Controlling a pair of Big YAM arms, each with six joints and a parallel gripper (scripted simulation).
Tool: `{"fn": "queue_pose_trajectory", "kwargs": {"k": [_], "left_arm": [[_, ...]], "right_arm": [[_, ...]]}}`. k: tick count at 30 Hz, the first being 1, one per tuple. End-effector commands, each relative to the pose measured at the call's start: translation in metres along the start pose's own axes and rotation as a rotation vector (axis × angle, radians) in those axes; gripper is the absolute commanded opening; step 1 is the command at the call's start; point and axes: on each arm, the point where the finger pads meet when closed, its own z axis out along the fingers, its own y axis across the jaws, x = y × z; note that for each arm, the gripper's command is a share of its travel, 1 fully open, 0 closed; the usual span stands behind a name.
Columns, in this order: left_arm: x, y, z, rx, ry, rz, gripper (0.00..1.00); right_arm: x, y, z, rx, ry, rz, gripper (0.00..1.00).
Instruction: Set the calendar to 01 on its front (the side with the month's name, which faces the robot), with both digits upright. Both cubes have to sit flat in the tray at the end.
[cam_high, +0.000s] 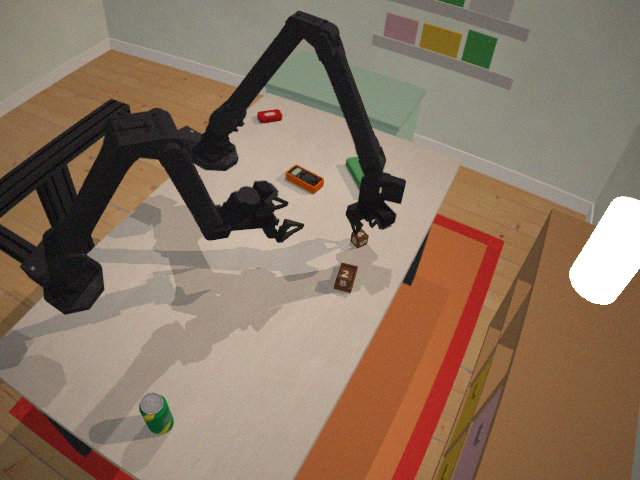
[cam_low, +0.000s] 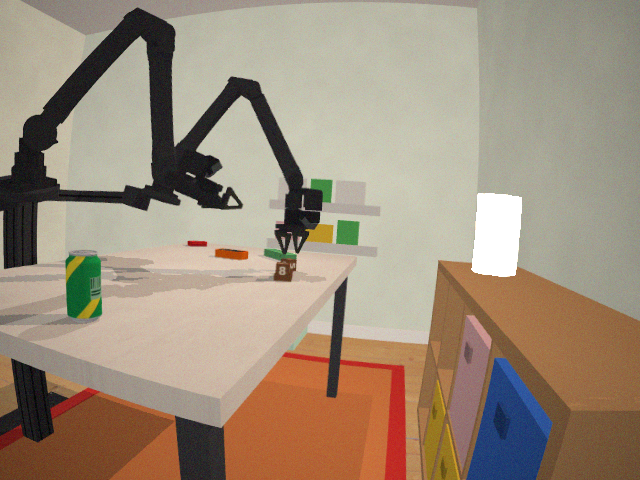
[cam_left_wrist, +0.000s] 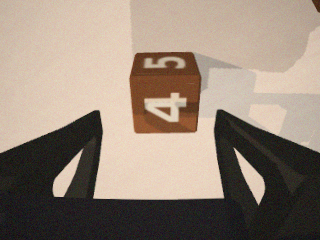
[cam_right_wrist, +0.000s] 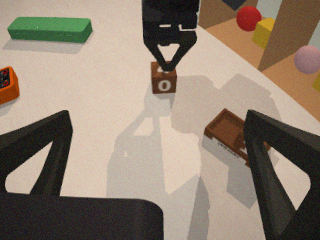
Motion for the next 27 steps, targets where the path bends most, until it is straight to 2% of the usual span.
{"fn": "queue_pose_trajectory", "kwargs": {"k": [1, 7, 27], "left_arm": [[0.007, 0.004, 0.001, 0.009, 0.013, -0.002, 0.64], [0.013, -0.004, 0.019, 0.016, 0.02, 0.002, 0.64], [0.005, 0.005, 0.041, 0.002, 0.002, -0.001, 0.64]], "right_arm": [[-0.014, -0.007, 0.006, 0.014, -0.037, 0.007, 1.0], [-0.014, -0.007, 0.006, 0.014, -0.037, 0.007, 1.0], [-0.014, -0.007, 0.006, 0.014, -0.037, 0.007, 1.0]]}}
